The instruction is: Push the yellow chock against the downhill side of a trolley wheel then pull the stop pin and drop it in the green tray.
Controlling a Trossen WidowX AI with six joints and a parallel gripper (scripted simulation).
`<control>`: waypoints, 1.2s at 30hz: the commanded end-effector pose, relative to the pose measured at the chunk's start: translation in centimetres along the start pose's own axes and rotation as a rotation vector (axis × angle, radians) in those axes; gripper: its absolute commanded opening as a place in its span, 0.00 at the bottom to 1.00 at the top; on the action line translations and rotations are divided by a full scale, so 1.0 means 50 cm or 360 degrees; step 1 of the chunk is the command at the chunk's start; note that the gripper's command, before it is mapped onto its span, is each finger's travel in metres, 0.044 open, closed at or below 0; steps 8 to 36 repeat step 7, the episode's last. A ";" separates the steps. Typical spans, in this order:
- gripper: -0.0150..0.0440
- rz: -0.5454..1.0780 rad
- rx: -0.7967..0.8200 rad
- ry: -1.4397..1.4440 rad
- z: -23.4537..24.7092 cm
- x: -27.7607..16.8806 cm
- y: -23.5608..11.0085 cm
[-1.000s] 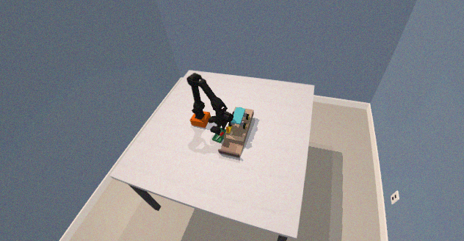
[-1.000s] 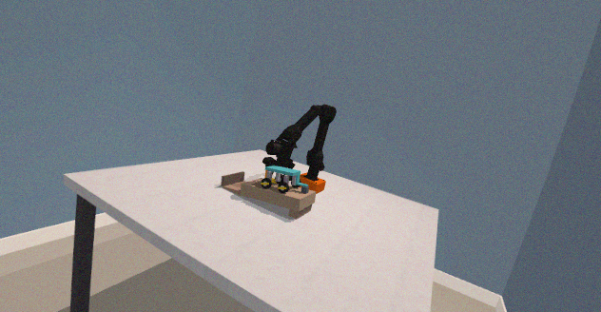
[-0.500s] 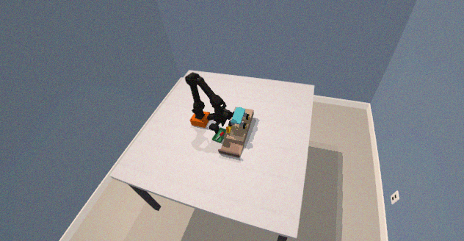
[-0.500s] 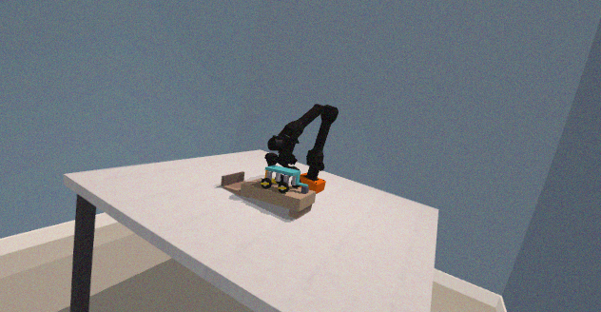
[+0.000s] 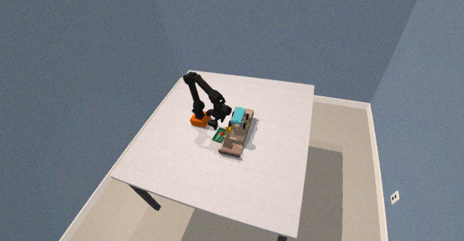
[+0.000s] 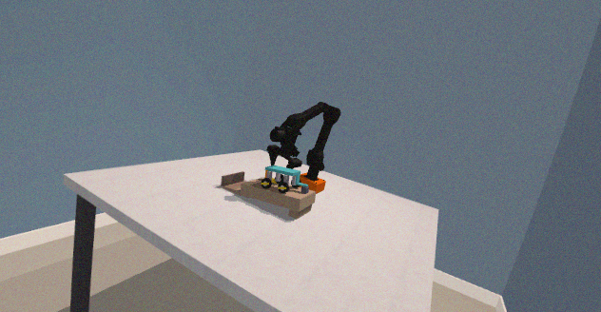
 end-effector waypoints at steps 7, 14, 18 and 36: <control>1.00 0.0008 0.0003 0.0001 0.006 -0.004 -0.024; 1.00 0.0008 0.0003 0.0001 0.006 -0.004 -0.024; 1.00 0.0008 0.0003 0.0001 0.006 -0.004 -0.024; 1.00 0.0008 0.0003 0.0001 0.006 -0.004 -0.024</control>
Point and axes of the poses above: the point midway between the two fingers, 35 mm back from their tips, its own y axis out along the fingers, its own z axis across the jaws, x = y × z, the point moved 4 cm from there along -y, back along the fingers, and after that the axes turned 10 degrees about -y, right-handed, at the moved point
